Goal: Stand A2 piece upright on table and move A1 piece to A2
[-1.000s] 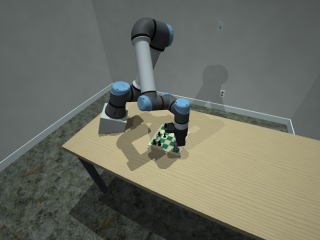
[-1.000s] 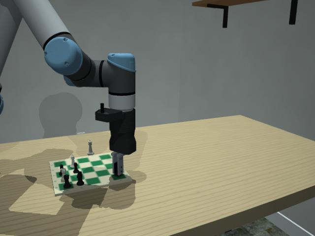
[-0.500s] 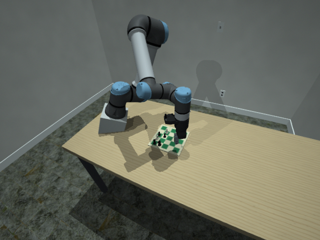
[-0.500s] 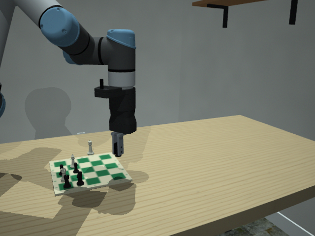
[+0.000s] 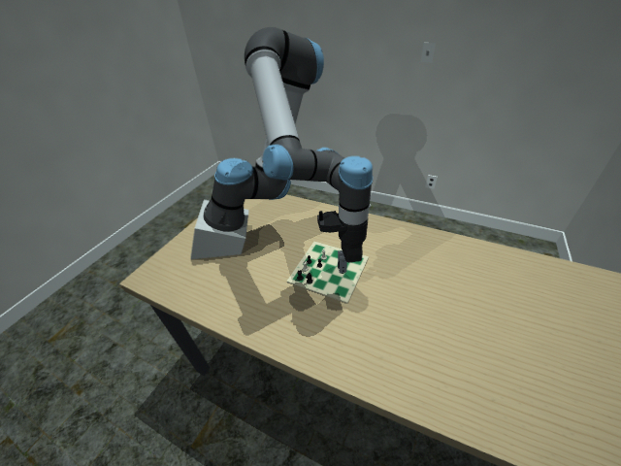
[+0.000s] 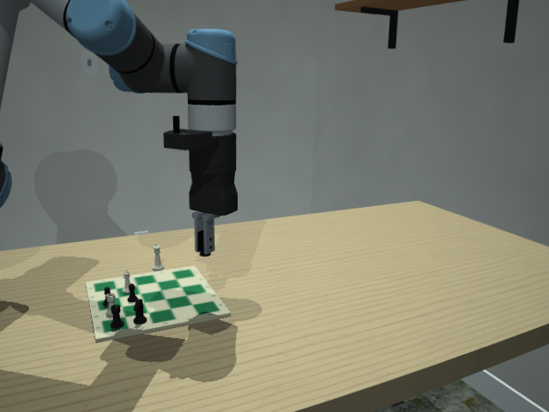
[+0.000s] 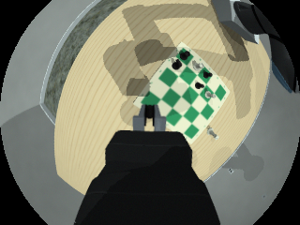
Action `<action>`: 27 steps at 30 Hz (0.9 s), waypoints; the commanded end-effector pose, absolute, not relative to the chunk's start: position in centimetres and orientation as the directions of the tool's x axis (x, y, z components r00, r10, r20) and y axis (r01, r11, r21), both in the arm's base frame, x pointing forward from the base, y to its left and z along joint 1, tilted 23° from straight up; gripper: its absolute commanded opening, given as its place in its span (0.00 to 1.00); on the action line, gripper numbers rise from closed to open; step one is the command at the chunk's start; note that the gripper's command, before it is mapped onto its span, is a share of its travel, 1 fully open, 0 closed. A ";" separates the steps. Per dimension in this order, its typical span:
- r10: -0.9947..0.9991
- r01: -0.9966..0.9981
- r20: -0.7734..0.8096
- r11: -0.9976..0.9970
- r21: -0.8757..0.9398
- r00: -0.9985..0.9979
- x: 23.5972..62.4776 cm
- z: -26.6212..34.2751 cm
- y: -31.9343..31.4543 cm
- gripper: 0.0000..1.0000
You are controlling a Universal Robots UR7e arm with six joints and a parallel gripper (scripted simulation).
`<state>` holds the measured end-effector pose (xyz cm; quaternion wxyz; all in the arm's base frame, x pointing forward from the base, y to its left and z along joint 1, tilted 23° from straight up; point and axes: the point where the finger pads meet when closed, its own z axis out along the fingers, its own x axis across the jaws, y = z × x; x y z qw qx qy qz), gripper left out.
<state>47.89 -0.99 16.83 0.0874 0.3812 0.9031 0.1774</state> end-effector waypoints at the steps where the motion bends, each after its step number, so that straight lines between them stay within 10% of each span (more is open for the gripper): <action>1: 0.713 0.650 -0.027 0.654 0.387 -0.701 47.7 16.9 -1.0 0.00; 27: 0.592 0.523 -0.092 0.765 0.377 -0.801 44.3 15.5 -1.1 0.00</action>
